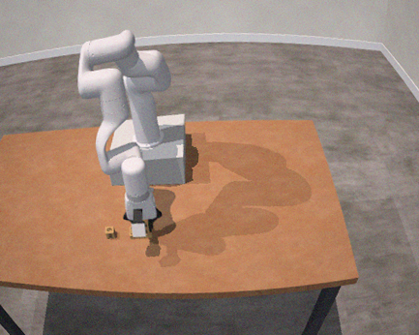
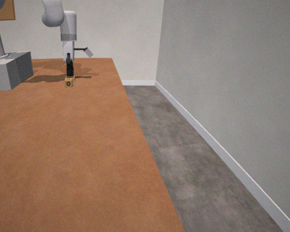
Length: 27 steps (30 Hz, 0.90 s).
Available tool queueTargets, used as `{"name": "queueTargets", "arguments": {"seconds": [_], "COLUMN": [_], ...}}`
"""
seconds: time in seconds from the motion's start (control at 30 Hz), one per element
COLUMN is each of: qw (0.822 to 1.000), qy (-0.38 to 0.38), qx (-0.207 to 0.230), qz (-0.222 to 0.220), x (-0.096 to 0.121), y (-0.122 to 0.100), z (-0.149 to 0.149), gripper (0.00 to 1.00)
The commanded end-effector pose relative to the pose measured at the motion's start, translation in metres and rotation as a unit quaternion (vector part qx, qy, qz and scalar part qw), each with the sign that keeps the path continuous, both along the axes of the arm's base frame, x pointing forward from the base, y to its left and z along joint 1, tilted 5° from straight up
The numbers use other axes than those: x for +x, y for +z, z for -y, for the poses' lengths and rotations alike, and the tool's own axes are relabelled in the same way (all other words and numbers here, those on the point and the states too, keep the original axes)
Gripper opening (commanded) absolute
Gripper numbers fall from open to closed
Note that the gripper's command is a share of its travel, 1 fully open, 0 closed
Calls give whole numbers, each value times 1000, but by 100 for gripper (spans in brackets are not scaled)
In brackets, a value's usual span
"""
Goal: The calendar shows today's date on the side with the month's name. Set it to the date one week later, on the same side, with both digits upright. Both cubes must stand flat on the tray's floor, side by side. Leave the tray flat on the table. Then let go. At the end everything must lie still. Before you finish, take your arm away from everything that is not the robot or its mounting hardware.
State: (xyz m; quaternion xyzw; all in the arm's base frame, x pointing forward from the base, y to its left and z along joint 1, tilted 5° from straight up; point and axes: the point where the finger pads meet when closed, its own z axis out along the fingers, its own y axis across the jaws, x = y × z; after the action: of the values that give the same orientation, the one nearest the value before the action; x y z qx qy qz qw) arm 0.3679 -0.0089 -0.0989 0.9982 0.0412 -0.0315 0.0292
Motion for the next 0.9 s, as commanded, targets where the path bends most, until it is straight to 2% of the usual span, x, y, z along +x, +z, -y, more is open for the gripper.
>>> {"name": "queueTargets", "arguments": {"seconds": [0.0,0.07,0.1,0.23,0.27,0.33,0.37,0.53,0.57,0.87], "qw": [1000,1000,1000,1000,1000,1000,1000,1000,1000,1000], "qy": [0,0,0,0,0,0,0,0,0,0], "qx": [0,0,0,0,0,0,0,0,0,0], "qz": [2,2,2,2,2,2,2,2,2,2], "x": [2,2,2,2,2,2,2,2,2,2], "y": [1,1,1,1,1,1,1,1,1,1], "z": [0,0,0,0,0,0,0,0,0,0], "gripper": [29,29,33,33,37,37,41,45,49,49]}}
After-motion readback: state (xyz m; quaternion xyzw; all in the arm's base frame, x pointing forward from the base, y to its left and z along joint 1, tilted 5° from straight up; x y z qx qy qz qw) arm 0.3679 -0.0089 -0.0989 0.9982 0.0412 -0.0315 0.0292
